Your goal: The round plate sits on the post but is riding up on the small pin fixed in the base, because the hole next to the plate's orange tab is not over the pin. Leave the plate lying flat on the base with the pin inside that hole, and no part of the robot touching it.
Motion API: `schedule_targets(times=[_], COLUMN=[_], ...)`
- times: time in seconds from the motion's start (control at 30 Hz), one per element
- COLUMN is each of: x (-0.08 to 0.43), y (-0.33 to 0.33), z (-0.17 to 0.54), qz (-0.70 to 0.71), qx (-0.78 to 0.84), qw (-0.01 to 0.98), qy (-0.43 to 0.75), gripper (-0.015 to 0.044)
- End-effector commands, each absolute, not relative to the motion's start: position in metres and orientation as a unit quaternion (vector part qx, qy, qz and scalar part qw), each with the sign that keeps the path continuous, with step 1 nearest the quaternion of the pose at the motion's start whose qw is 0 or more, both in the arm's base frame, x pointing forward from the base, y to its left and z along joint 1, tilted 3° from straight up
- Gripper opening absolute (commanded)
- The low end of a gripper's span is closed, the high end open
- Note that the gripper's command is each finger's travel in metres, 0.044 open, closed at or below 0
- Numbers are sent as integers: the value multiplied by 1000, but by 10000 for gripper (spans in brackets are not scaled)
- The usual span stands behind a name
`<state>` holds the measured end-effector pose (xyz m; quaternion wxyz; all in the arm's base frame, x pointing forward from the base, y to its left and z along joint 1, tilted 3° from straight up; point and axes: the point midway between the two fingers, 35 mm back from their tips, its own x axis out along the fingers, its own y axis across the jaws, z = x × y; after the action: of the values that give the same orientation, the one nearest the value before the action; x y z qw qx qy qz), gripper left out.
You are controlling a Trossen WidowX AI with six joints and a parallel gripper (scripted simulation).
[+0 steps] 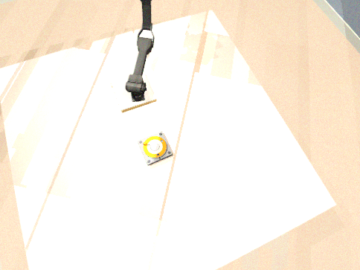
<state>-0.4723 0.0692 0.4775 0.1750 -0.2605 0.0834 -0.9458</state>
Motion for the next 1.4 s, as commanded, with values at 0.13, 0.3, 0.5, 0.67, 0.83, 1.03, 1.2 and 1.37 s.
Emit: schedule_targets(times=[0.13, 0.3, 0.5, 0.67, 0.83, 1.03, 1.2, 1.37], x=[-412, -364, -273, -204, -131, -36, 40, 108], y=[45, 33, 4, -16, -35, -56, -67, -77], z=[545, 577, 624, 645, 657, 656, 635, 608], qz=[-913, -883, -820, -762, -697, -604, -510, -426], qx=[-353, -414, -510, -577, -626, -669, -688, -688], qw=[195, 209, 255, 295, 351, 433, 516, 587], qy=[55, 62, 49, 19, 1, -11, -17, -4], gripper=[269, 137, 0, 0, 0, 0, 0, 0])
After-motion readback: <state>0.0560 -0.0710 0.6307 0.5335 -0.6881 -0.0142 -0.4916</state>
